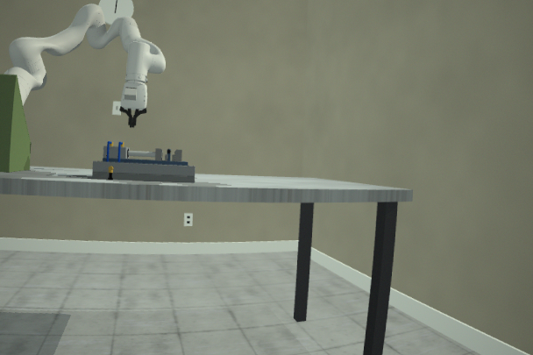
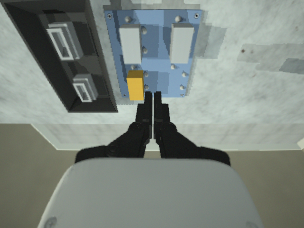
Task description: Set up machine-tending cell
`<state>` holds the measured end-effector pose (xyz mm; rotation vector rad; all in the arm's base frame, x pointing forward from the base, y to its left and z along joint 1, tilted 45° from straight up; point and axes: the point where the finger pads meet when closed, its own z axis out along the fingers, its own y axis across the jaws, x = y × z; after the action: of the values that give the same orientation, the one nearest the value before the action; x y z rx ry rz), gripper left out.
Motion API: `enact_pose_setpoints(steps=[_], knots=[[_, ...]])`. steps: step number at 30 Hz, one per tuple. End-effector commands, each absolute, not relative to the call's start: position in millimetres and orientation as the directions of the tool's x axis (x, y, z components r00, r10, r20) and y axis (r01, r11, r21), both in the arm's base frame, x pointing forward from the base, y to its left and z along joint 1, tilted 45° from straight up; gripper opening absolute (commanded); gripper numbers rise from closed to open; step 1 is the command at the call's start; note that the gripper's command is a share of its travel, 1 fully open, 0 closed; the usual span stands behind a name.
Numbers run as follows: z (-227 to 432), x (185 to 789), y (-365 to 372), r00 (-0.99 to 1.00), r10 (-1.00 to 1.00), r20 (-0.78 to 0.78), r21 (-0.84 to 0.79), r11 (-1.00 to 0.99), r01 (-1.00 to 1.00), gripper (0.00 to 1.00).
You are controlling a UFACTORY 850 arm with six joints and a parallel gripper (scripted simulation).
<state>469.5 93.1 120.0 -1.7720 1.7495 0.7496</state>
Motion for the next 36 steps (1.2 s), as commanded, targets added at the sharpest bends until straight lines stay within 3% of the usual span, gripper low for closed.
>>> enact_pose_setpoints(steps=[1, 4, 5, 36], knots=[[112.8, 429.9, 84.0, 0.008, -0.703, -0.711, 0.002, -0.013, -1.000, 0.00], [111.0, 419.9, 82.8, 0.007, -0.703, -0.711, 0.003, -0.014, -1.000, 0.00], [111.0, 419.9, 82.8, 0.007, -0.703, -0.711, 0.003, -0.014, -1.000, 0.69], [111.0, 419.9, 82.8, 0.007, -0.703, -0.711, 0.003, -0.014, -1.000, 0.69]])
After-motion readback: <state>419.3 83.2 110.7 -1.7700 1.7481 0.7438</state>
